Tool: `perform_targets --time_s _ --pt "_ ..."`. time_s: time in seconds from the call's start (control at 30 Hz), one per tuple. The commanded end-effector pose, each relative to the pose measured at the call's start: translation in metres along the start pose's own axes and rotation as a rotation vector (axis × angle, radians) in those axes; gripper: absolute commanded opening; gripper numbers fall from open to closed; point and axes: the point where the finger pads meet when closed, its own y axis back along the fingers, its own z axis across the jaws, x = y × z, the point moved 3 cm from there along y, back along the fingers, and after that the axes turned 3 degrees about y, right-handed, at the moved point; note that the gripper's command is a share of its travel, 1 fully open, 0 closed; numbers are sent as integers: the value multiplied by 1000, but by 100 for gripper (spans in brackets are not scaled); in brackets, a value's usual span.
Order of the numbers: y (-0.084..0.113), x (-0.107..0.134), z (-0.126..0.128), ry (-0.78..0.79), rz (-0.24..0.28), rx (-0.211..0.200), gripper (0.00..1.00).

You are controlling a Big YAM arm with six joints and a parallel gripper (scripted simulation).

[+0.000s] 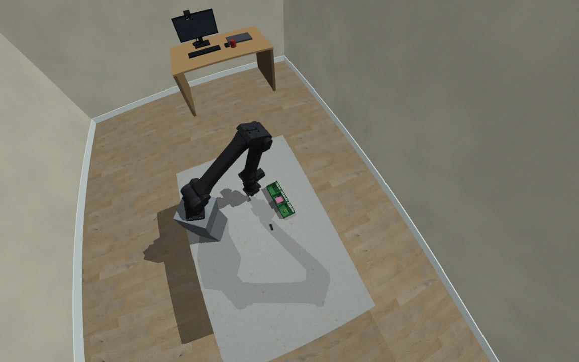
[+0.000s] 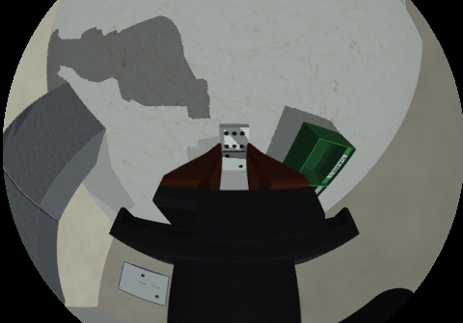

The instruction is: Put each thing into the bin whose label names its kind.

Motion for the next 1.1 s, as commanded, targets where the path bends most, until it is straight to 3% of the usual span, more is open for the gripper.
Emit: perform_targets --time_s 0.0,0.4,0.43,0.6,0.63,0.83,0.93,1.0,1.07 --pt "-2 -8 7 9 -4 -11 20" --pt "-2 -9 7 8 -4 -10 20" --pt "12 -6 1 6 -3 1 20" --pt "15 -6 0 5 -3 3 20" --pt "12 3 -16 0 0 17 20" --pt "13 21 -49 -3 -1 18 20" --pt "13 24 -55 -3 0 18 20" --pt "7 26 -58 -121 -2 -1 20" --pt "10 32 -73 -209 -1 10 20"
